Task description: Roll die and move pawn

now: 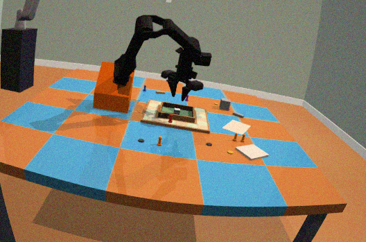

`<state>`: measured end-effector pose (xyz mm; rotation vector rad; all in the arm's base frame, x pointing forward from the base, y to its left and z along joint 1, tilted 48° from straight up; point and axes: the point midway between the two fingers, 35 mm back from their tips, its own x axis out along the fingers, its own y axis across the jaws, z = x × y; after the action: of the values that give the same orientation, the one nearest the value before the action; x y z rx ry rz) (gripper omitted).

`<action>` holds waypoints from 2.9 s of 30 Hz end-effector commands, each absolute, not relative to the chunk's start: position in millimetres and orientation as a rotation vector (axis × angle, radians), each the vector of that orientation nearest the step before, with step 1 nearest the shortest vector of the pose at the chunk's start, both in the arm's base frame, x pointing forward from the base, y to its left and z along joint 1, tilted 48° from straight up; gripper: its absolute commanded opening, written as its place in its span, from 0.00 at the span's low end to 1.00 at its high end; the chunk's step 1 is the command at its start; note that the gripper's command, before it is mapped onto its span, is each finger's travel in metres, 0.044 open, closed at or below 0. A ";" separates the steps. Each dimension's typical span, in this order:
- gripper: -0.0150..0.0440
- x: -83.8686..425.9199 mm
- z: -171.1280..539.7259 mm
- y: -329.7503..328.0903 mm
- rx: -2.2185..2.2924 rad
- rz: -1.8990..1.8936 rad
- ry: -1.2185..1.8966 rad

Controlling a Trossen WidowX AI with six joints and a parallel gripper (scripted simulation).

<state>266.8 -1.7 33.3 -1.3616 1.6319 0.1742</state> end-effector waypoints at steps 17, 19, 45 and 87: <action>0.59 251.8 72.0 -64.3 -0.591 -0.659 1.330; 0.59 252.2 71.3 -65.3 -0.591 -0.659 1.330; 0.59 258.2 41.5 -98.2 -0.592 -0.659 1.329; 0.25 252.0 89.7 -34.3 -0.578 -0.644 1.338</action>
<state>252.9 -46.3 77.3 -0.5891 1.3511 -0.6431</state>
